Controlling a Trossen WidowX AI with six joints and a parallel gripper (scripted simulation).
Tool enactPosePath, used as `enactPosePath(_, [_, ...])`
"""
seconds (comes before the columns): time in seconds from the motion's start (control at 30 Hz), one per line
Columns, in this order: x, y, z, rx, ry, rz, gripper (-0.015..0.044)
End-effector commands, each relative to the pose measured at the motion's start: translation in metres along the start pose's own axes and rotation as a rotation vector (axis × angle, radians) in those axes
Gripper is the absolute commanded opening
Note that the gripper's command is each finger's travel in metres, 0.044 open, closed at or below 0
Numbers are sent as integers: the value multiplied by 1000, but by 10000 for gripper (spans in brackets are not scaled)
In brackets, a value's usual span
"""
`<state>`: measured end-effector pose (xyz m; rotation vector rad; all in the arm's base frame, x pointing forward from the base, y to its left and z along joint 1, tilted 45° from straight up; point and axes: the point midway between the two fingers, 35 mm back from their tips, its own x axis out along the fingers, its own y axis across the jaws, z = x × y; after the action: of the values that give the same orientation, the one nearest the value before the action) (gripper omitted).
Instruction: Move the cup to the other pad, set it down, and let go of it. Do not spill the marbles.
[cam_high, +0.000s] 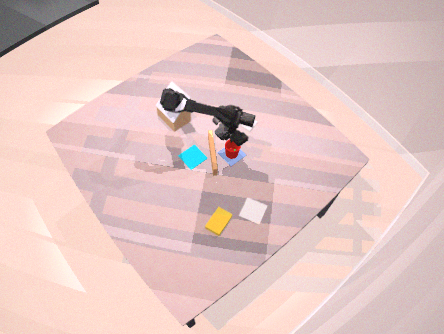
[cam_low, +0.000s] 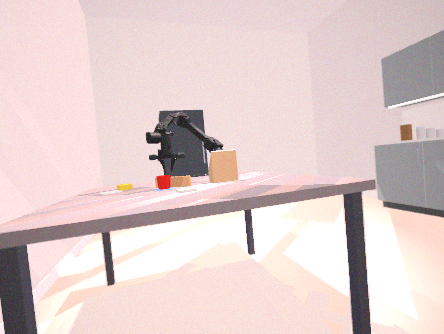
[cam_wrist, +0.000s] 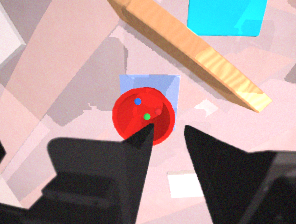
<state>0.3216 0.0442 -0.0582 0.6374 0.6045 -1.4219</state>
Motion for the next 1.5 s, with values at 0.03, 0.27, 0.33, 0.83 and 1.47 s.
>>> enactPosePath(0.03, [12, -2, 0, -9, -8, -8, 148])
enactPosePath(0.27, [24, -2, 0, -9, -8, -8, 148])
enactPosePath(0.33, [27, -2, 0, -9, -9, -8, 148])
enactPosePath(0.83, [51, -4, 1, -9, -11, -9, 148])
enactPosePath(1.47, [52, -2, 1, -2, -7, -6, 9])
